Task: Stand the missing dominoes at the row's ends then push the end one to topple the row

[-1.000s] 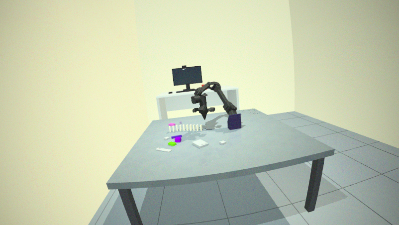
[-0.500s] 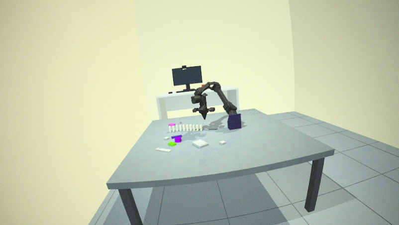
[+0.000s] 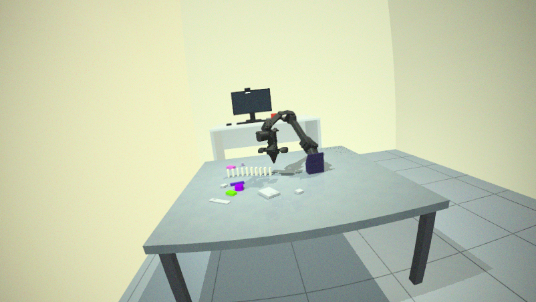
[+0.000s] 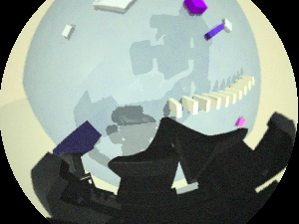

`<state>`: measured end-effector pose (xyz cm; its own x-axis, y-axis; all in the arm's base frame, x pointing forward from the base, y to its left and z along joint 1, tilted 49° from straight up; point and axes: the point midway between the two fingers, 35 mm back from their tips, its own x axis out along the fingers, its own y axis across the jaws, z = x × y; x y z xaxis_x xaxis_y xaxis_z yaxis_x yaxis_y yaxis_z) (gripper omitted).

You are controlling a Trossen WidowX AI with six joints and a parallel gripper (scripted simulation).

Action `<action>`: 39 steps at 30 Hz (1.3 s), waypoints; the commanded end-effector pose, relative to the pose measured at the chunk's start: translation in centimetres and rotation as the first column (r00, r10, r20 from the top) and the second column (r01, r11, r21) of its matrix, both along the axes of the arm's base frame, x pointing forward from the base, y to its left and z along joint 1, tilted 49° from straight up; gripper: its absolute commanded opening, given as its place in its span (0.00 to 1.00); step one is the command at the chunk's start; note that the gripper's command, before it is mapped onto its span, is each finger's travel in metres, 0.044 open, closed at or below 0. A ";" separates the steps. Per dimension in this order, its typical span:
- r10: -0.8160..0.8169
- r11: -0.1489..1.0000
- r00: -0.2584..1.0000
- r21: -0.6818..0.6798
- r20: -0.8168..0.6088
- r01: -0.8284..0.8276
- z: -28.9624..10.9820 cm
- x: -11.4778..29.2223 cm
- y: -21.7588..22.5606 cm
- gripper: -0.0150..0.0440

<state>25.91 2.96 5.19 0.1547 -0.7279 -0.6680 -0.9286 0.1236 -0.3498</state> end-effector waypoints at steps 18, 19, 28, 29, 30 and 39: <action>-0.013 1.000 1.000 -0.020 -0.015 0.013 -3.3 1.5 -5.3 0.25; -0.013 1.000 1.000 -0.020 -0.015 0.013 -3.2 1.7 -5.3 0.25; -0.013 1.000 1.000 -0.020 -0.014 0.013 -2.8 3.1 -5.4 0.25; -0.013 1.000 1.000 -0.020 -0.014 0.013 -2.7 3.2 -5.4 0.25; -0.013 1.000 1.000 -0.020 -0.014 0.013 -2.6 3.4 -5.4 0.25; 0.001 1.000 1.000 0.008 -0.015 -0.001 -1.0 3.7 -3.2 0.25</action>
<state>29.20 -1.56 3.17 0.1330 -0.7357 -0.6641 -0.9365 0.1262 -0.3273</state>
